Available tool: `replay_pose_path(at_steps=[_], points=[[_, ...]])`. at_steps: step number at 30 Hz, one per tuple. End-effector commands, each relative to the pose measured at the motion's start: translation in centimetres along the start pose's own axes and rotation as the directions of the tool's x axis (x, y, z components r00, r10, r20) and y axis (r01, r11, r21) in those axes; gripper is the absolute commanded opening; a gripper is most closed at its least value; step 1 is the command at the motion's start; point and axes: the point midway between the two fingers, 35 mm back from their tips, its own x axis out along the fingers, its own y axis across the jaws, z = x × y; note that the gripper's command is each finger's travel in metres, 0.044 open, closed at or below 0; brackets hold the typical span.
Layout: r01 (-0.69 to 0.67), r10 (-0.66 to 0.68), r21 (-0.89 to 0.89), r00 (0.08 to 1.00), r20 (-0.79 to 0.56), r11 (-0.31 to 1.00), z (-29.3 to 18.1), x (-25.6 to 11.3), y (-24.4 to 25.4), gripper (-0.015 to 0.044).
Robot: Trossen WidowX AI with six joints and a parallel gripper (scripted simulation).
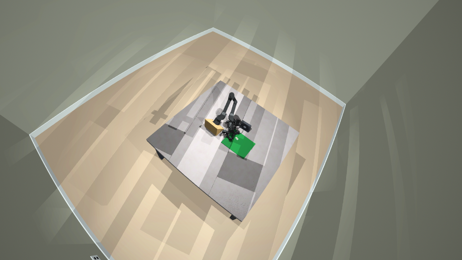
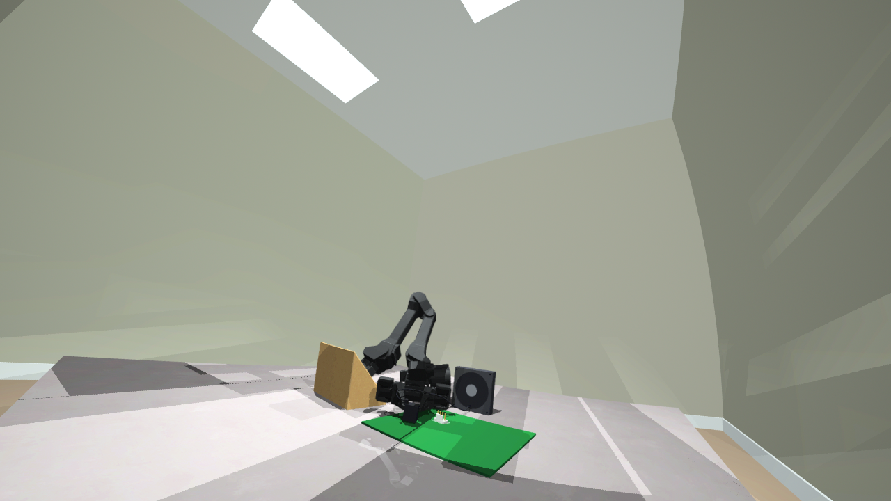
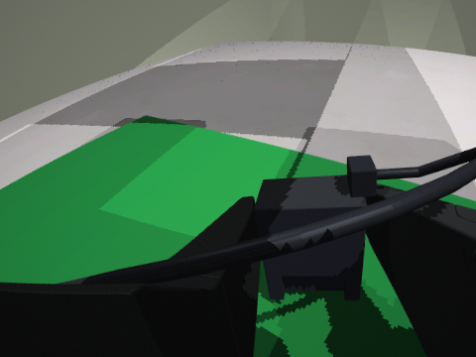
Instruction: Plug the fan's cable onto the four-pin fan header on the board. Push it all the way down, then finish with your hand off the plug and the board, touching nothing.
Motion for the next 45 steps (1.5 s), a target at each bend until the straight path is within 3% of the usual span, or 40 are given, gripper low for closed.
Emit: replay_pose_path(at_steps=[1,7,15,39,45], points=[[0.001,-0.001,-0.003,1.0,-0.001,1.0,-0.01,0.0,-0.02,0.0],[0.001,-0.001,-0.003,1.0,-0.001,1.0,-0.01,0.0,-0.02,0.0],[0.0,0.0,0.0,1.0,0.0,1.0,0.0,0.0,0.0,0.0205],[0.0,0.0,0.0,1.0,0.0,1.0,-0.01,0.0,0.0,0.0205],[0.058,-0.056,0.043,0.997,-0.047,0.997,-0.21,0.64,-0.15,0.0362]])
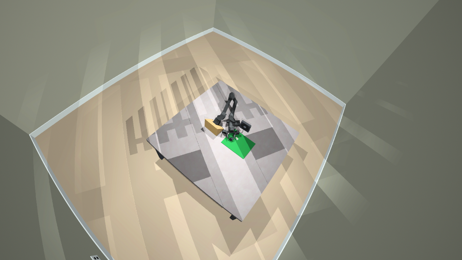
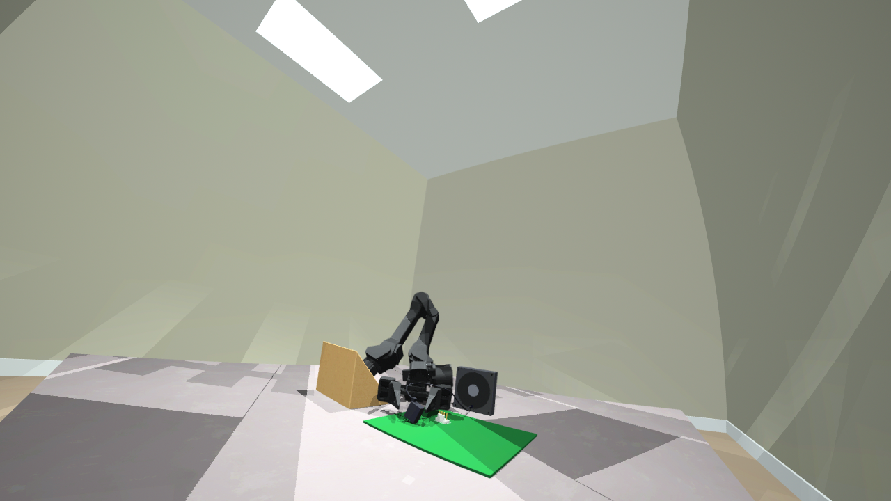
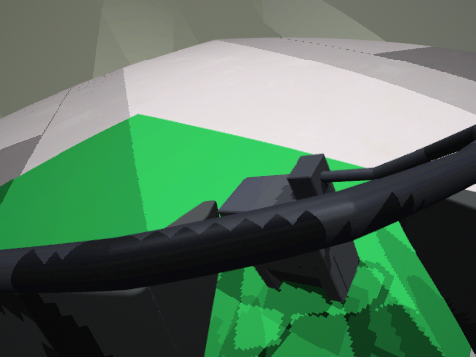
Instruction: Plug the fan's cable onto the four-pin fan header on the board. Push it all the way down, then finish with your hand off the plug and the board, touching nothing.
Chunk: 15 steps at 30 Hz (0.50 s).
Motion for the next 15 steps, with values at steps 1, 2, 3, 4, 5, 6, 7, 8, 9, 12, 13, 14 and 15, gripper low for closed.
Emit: replay_pose_path(at_steps=[1,2,3,4,5,6,7,8,9,12,13,14,15], points=[[0.079,-0.075,0.066,0.995,-0.064,0.995,-0.2,0.9,-0.1,0.0389],[0.132,-0.121,0.106,0.987,-0.105,0.985,-0.3,1.3,-0.2,0.0415],[0.195,-0.172,0.154,0.973,-0.153,0.969,-0.4,1.8,-0.5,0.044],[0.265,-0.223,0.205,0.953,-0.206,0.942,-0.5,2.2,-0.7,0.044],[0.337,-0.271,0.255,0.926,-0.262,0.906,-0.5,2.6,-1.0,0.044],[0.41,-0.314,0.302,0.894,-0.32,0.86,-0.5,2.8,-1.2,0.044],[0.484,-0.351,0.353,0.856,-0.378,0.801,-0.4,3.0,-1.4,0.044],[0.557,-0.382,0.4,0.814,-0.438,0.728,-0.3,3.2,-1.7,0.044],[0.625,-0.404,0.441,0.768,-0.498,0.644,-0.2,3.2,-1.9,0.044],[0.791,-0.416,0.518,0.611,-0.673,0.325,0.6,3.1,-2.1,0.044],[0.828,-0.4,0.524,0.557,-0.728,0.199,1.1,2.9,-2.0,0.044],[0.851,-0.377,0.518,0.508,-0.774,0.084,1.5,2.8,-2.0,0.044],[0.864,-0.347,0.502,0.461,-0.817,-0.033,2.1,2.6,-1.8,0.044]])
